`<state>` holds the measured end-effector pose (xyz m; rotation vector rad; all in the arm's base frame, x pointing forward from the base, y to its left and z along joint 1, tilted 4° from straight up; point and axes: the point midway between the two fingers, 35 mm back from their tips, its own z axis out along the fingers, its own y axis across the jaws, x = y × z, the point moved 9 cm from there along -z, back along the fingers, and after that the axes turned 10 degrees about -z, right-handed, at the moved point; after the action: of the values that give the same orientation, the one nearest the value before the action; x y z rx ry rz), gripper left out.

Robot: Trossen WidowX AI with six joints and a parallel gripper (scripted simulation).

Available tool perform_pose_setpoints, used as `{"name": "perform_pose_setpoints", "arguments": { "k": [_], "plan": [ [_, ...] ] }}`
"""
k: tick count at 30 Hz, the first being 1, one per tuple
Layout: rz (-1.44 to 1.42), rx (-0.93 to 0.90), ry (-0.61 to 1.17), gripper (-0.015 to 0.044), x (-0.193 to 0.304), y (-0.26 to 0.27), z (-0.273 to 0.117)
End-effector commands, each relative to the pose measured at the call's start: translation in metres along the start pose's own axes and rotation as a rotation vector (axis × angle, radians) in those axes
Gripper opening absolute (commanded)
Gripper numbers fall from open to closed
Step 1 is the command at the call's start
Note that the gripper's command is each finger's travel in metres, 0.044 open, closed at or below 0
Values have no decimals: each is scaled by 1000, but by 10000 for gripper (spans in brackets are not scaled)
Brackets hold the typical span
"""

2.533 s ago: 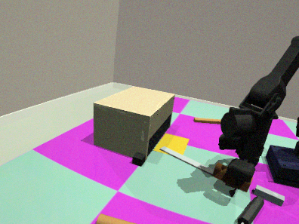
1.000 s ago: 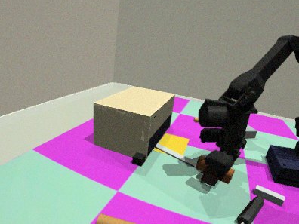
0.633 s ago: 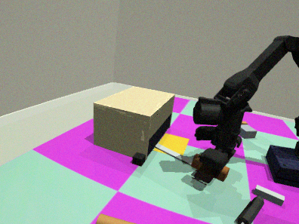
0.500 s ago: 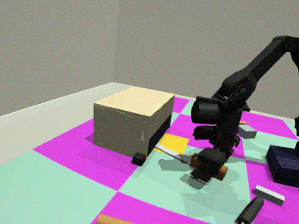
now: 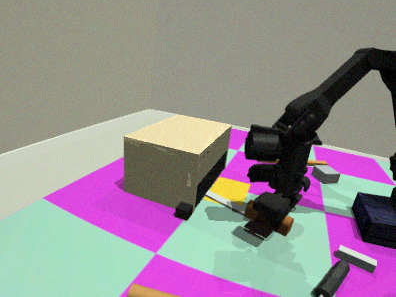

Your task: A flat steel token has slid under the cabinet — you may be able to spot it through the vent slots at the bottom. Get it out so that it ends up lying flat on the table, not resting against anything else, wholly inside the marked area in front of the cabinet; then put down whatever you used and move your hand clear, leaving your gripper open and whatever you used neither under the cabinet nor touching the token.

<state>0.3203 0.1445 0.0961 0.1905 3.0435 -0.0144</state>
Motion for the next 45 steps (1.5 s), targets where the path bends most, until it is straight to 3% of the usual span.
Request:
{"name": "perform_pose_setpoints", "arguments": {
  "k": [1,45],
  "plan": [
    [-3,-2,-1,0,-7,-1,0],
    [-3,-1,-5,0,-57,-10,-1]
  ]
}}
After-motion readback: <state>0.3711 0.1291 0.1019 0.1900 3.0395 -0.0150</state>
